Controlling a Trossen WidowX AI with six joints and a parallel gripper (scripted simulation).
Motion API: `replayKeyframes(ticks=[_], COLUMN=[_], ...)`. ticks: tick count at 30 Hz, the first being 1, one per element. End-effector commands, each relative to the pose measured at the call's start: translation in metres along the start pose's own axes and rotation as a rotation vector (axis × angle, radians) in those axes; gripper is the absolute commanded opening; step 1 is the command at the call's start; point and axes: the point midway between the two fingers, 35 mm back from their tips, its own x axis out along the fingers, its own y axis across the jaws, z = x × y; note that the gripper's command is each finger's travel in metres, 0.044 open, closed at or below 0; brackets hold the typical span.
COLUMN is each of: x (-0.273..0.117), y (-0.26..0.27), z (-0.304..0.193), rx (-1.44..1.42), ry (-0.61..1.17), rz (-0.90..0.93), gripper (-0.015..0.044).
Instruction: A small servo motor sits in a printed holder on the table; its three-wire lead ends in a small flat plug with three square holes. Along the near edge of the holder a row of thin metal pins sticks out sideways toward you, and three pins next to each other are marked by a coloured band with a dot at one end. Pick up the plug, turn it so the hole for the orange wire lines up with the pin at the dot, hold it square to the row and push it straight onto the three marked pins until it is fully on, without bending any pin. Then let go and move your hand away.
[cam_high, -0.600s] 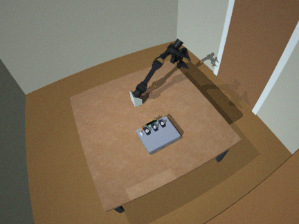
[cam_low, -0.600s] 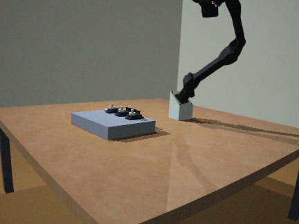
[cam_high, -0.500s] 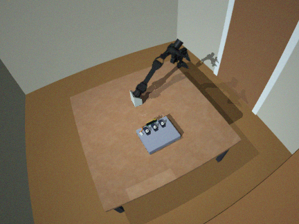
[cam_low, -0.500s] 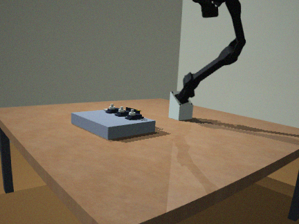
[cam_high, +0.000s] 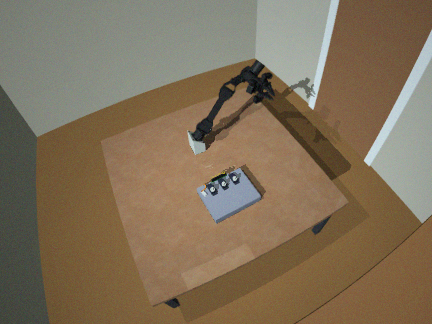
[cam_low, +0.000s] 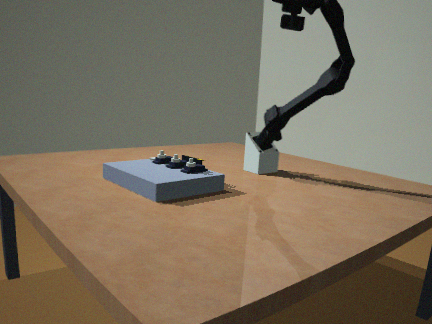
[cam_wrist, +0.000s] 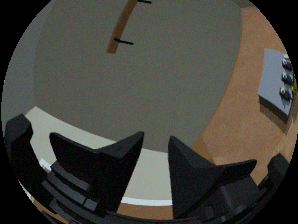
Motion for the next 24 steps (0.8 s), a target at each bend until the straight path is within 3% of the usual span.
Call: replayKeyframes(ticks=[1,24], x=[0.005,0.031], y=[-0.007,-0.058], z=[0.002,0.011], rx=[-0.094,-0.647], ry=[-0.003,-0.010], rz=[0.004,0.018], gripper=[0.0115,0.0115])
